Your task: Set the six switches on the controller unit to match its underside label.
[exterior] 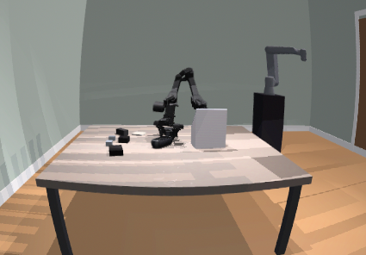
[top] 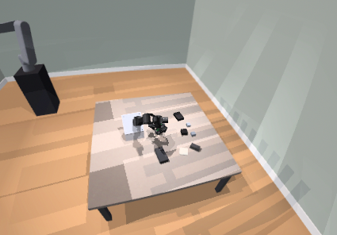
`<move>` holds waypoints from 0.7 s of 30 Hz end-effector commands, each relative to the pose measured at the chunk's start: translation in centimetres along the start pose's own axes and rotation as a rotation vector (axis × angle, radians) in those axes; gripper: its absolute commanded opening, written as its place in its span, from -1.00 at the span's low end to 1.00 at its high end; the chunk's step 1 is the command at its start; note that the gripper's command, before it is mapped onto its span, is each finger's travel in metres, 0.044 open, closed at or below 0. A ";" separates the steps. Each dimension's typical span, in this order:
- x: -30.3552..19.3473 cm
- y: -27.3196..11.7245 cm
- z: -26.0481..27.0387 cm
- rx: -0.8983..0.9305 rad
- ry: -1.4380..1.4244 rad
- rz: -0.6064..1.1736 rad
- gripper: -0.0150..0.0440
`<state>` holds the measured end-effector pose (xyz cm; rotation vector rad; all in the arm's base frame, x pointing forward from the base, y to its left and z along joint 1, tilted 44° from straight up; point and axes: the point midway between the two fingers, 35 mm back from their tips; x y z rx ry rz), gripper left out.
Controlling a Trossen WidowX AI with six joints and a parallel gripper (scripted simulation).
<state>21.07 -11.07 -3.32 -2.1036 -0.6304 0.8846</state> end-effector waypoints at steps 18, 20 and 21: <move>0.3 -0.3 0.2 0.006 -0.007 0.001 0.65; 0.4 -0.5 0.2 0.006 -0.007 0.003 0.65; 0.4 -0.5 0.2 0.006 -0.007 0.004 0.65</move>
Point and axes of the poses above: the point midway between the two fingers, 35 mm back from their tips, its own y axis out along the fingers, its own z axis across the jaws, x = y × z
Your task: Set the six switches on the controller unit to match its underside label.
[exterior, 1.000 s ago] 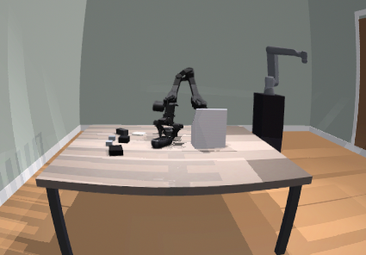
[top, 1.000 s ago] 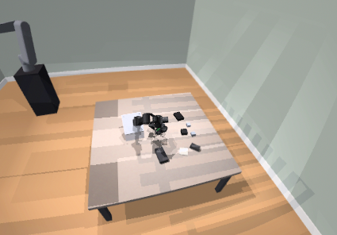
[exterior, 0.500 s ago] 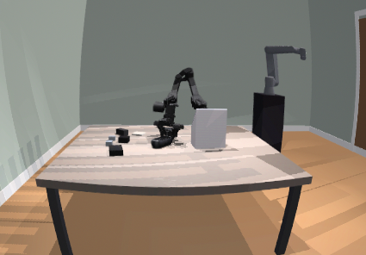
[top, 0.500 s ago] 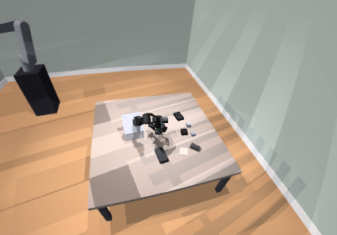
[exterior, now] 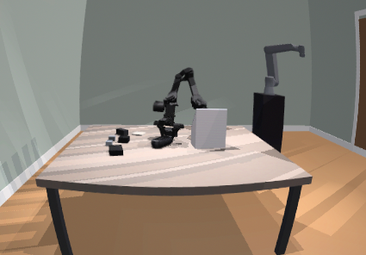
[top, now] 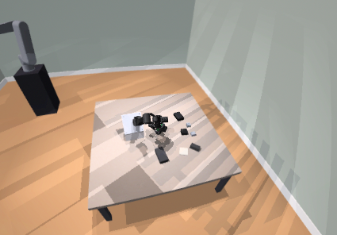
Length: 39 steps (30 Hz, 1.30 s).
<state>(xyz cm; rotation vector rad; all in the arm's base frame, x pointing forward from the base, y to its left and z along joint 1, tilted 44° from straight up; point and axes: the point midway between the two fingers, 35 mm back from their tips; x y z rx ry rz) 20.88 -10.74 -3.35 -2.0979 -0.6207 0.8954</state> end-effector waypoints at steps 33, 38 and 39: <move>2.0 -2.4 -0.1 -0.003 0.000 0.061 0.65; 2.3 -2.7 -0.1 -0.003 0.000 0.071 0.65; 2.4 -2.8 -0.1 -0.003 0.000 0.073 0.65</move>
Point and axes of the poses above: the point midway between the two fingers, 35 mm back from their tips, its own y axis out along the fingers, its own z axis across the jaws, x = y × z
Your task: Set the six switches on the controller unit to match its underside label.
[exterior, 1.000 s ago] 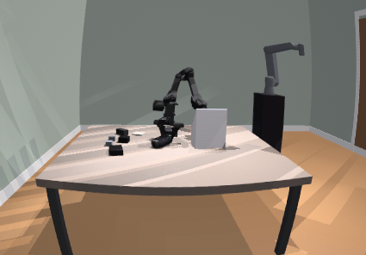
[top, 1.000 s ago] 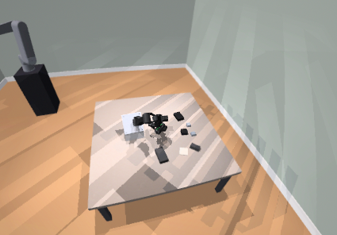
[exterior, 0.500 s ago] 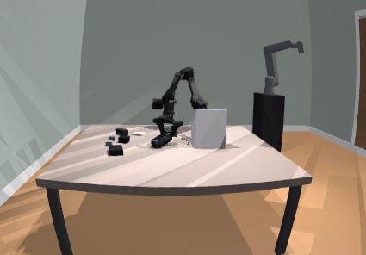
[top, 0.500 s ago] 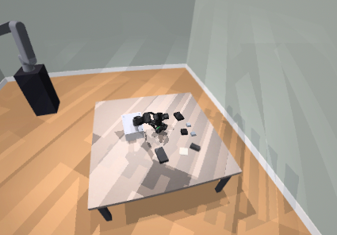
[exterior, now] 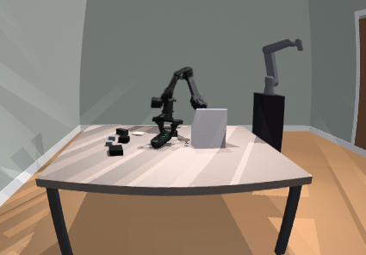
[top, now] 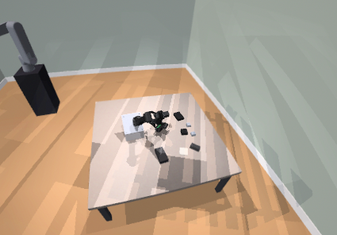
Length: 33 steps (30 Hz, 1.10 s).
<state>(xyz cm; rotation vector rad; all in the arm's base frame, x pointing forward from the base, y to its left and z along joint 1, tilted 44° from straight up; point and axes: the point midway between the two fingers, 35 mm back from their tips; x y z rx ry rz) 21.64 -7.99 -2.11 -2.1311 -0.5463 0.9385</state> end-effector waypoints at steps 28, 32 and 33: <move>2.3 -1.9 -0.2 -0.003 0.003 0.054 0.65; 2.5 -2.1 -0.2 -0.003 0.003 0.062 0.65; 2.6 -2.2 -0.2 -0.003 0.003 0.063 0.65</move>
Point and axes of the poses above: the point midway between the two fingers, 35 mm back from their tips, its own y axis out along the fingers, its own z axis across the jaws, x = y × z
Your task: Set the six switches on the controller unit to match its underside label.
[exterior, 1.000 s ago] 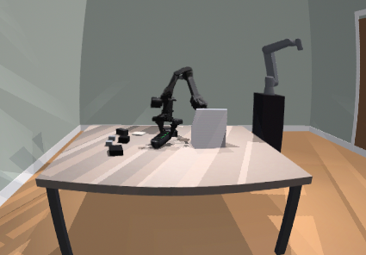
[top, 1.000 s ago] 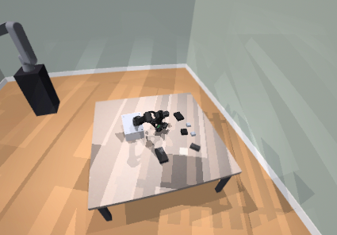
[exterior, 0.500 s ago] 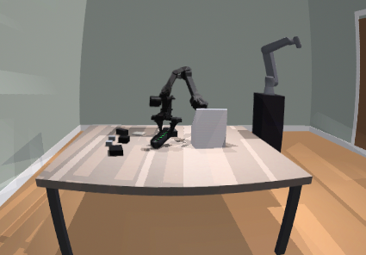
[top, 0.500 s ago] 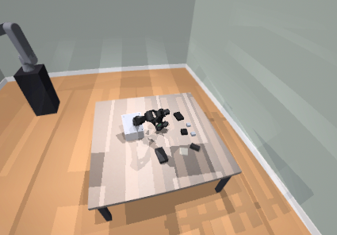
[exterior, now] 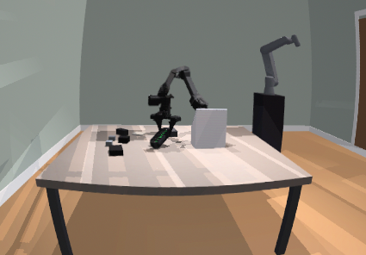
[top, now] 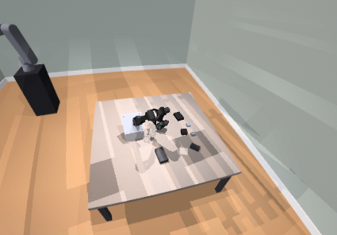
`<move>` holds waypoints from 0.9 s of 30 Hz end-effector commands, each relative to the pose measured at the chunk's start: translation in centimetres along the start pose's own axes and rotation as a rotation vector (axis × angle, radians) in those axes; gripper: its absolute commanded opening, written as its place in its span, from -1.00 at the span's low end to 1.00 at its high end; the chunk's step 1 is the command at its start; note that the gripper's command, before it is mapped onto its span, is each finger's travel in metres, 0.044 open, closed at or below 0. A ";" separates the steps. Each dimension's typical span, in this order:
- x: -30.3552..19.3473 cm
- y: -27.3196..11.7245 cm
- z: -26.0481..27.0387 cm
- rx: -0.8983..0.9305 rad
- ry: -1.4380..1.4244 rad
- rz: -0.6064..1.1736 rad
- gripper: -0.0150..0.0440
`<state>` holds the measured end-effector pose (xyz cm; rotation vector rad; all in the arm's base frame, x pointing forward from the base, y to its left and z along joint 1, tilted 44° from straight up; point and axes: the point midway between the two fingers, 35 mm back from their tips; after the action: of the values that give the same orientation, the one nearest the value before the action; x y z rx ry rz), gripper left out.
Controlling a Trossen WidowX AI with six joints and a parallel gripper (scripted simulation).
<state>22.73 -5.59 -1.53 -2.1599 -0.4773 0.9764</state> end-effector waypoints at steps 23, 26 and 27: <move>2.2 -1.5 -0.2 -0.003 0.004 0.042 0.65; 2.4 -1.7 -0.2 -0.003 0.005 0.047 0.65; 2.5 -1.7 -0.2 -0.003 0.005 0.049 0.65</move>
<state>23.77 -3.68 -1.32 -2.1829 -0.4196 1.0109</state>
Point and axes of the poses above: the point midway between the two fingers, 35 mm back from their tips, its own y axis out along the fingers, its own z axis across the jaws, x = y × z
